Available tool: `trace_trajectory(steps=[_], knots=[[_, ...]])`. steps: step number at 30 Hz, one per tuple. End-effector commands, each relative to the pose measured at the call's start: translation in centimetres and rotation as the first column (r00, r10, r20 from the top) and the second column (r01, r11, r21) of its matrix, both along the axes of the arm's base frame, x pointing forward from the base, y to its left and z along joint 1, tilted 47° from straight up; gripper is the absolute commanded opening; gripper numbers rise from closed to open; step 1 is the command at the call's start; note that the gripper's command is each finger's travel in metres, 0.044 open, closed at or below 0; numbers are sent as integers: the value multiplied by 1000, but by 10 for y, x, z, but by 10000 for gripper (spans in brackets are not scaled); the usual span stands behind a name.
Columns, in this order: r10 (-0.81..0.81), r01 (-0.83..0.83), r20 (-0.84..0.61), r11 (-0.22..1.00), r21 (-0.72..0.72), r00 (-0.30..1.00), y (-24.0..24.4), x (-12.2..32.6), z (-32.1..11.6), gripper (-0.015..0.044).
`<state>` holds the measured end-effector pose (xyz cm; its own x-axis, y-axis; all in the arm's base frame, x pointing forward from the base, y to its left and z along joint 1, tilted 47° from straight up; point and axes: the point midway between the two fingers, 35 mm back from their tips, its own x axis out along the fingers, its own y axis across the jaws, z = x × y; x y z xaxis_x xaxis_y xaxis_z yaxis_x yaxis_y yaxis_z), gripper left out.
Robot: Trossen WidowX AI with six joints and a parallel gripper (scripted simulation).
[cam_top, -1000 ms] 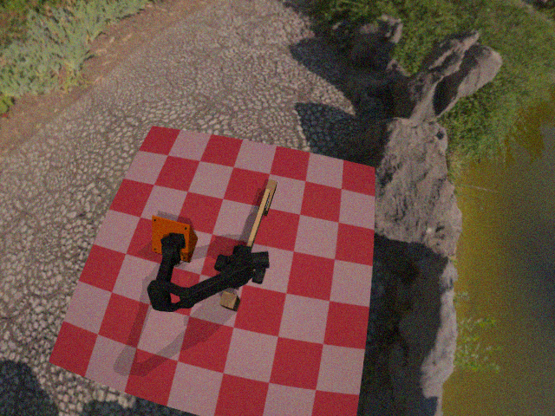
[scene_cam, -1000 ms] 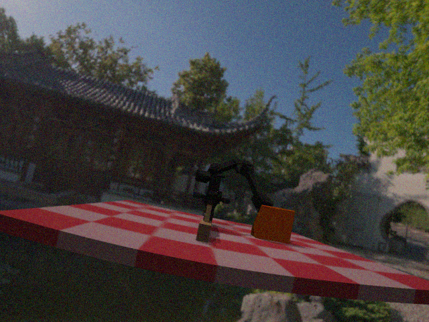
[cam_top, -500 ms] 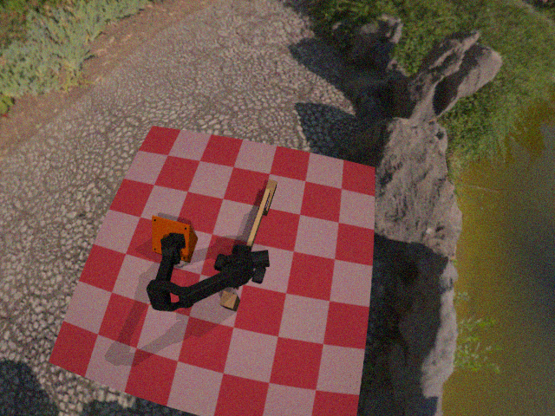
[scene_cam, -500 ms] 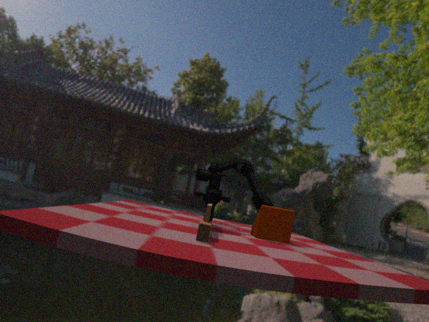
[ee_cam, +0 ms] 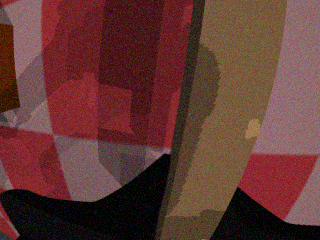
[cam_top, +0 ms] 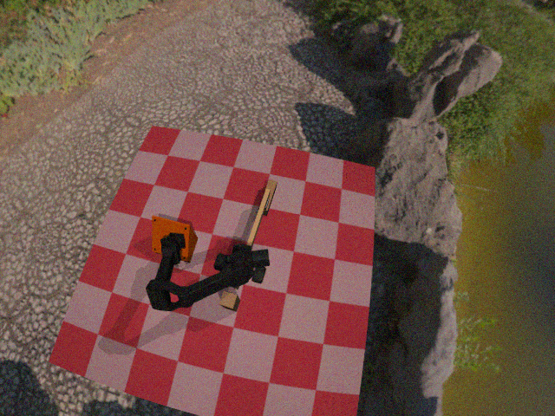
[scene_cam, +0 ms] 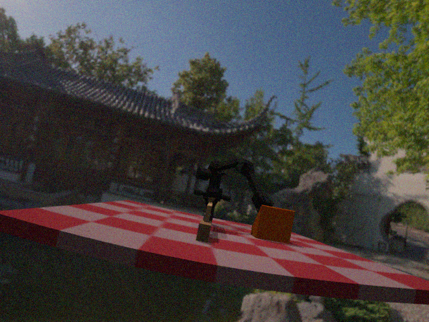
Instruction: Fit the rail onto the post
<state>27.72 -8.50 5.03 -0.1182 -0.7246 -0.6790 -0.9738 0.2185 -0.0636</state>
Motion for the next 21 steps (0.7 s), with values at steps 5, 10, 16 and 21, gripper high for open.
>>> trace_trajectory(steps=[5, 10, 16, 21], knots=[[3, -3, 7, 1000, 13, 1000, 1, 1, -2, 0], [3, -3, 7, 1000, 13, 1000, 0, 1, -3, 0], [3, -3, 7, 1000, 13, 1000, 1, 1, -2, 0], [3, -3, 7, 1000, 13, 1000, 2, 1, -1, 0]])
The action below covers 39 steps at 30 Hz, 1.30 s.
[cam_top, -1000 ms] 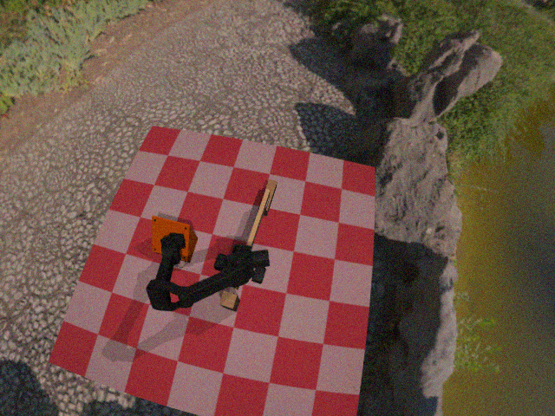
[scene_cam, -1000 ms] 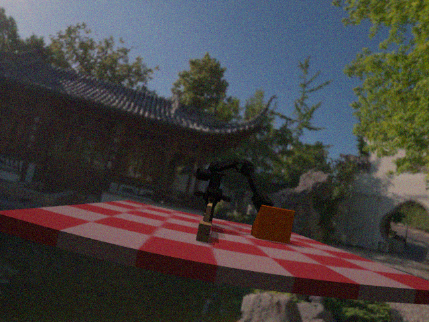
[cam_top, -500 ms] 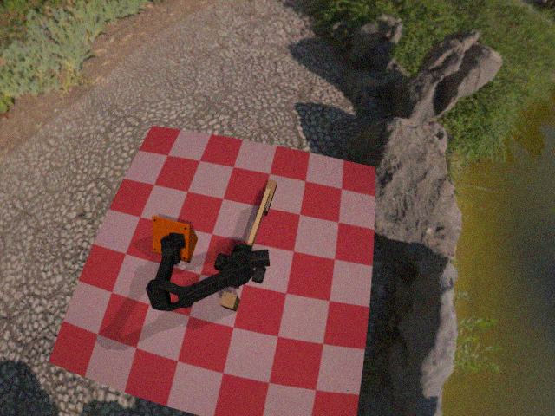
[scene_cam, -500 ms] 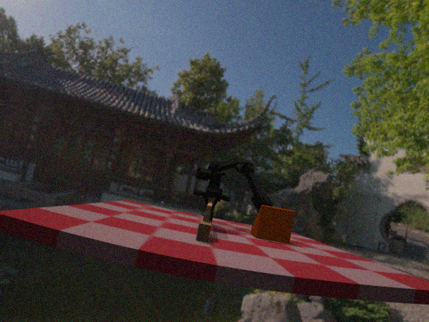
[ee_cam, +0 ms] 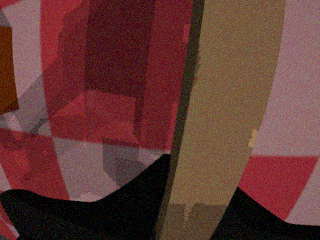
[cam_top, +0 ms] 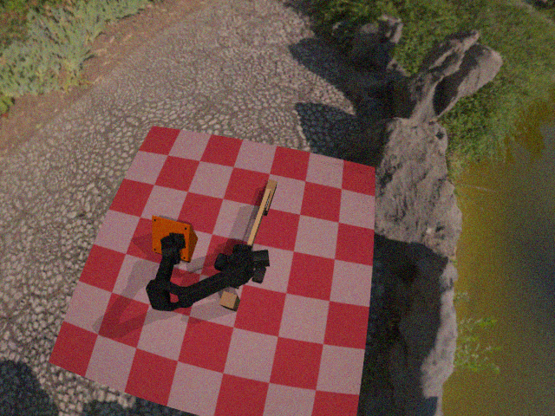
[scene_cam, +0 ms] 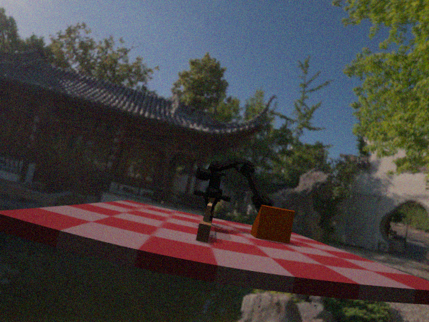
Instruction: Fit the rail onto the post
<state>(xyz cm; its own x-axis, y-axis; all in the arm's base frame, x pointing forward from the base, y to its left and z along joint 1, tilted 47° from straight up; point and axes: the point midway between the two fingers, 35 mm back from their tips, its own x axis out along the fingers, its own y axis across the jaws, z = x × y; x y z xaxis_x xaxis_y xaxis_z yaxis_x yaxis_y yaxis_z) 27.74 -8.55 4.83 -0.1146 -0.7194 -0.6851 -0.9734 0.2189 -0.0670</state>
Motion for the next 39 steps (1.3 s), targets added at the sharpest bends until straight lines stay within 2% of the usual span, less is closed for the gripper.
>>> trace_trajectory(steps=[1, 39], knots=[[3, -3, 2, 1000, 5, 1000, 3, 1, 1, 0], [3, -3, 2, 1000, 5, 1000, -2, -1, 4, 0]])
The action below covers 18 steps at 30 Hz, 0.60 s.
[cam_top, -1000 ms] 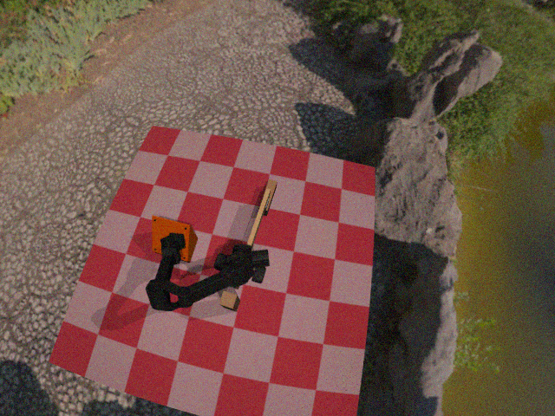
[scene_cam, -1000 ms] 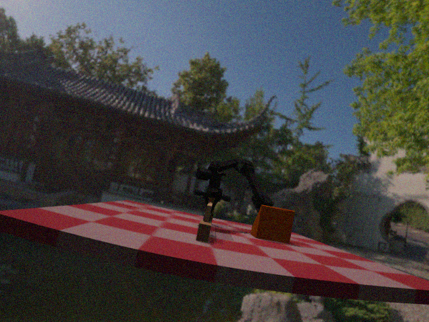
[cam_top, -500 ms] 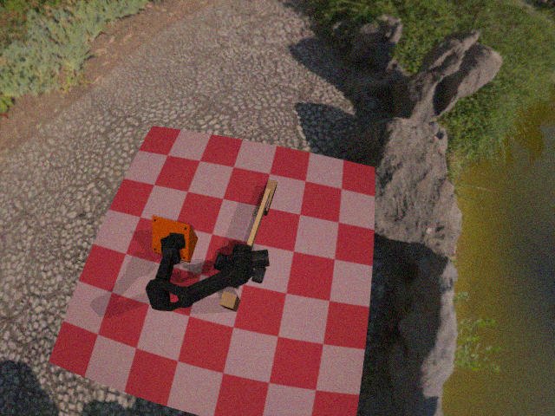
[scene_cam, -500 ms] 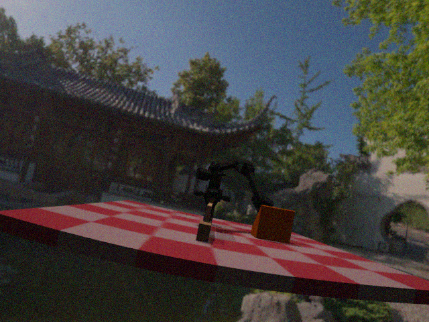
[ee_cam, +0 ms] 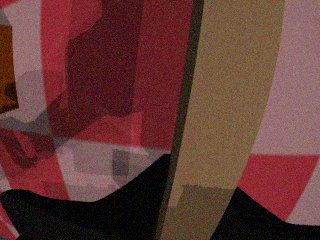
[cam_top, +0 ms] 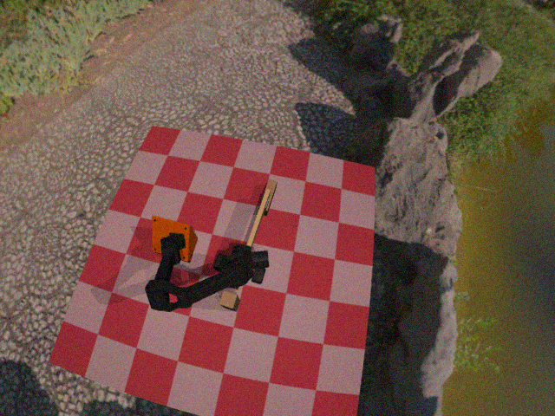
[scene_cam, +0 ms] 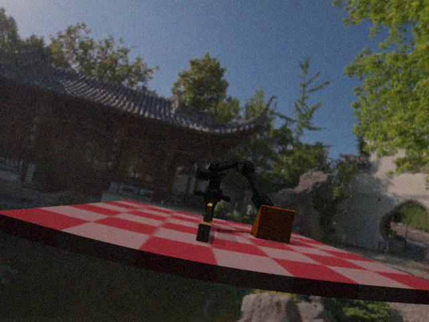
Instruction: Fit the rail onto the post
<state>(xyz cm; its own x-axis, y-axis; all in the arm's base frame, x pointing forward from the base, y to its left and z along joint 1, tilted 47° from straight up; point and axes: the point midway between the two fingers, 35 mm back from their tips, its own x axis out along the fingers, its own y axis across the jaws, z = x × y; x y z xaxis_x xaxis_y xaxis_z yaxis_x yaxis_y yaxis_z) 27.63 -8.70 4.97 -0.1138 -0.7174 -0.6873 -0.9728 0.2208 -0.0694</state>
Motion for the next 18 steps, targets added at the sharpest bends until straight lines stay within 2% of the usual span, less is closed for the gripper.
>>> trace_trajectory(steps=[1, 18], knots=[[5, -5, -1, 1000, 2, 1000, 0, 0, 3, 0], [5, -5, -1, 1000, 2, 1000, -3, -1, 7, 0]])
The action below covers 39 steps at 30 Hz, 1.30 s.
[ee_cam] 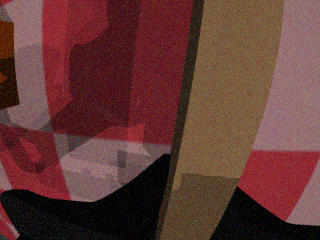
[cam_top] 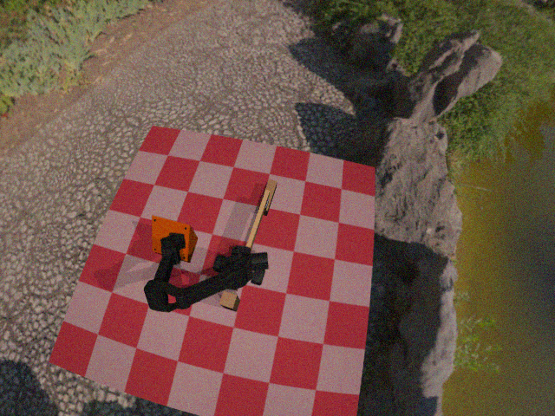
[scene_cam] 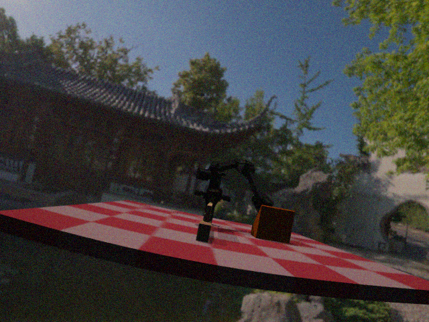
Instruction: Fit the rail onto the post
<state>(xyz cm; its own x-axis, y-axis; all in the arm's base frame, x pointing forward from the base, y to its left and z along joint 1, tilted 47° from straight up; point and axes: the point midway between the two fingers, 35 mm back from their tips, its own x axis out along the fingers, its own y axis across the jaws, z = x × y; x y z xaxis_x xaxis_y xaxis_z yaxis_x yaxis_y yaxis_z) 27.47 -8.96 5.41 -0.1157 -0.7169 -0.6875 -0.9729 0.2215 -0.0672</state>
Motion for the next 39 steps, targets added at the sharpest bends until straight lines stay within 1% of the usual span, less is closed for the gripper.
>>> trace_trajectory(steps=[1, 39], knots=[[5, -5, 1, 1000, 2, 1000, -1, 1, 3, 0], [5, -5, 1, 1000, 1, 1000, -9, -1, 11, 0]])
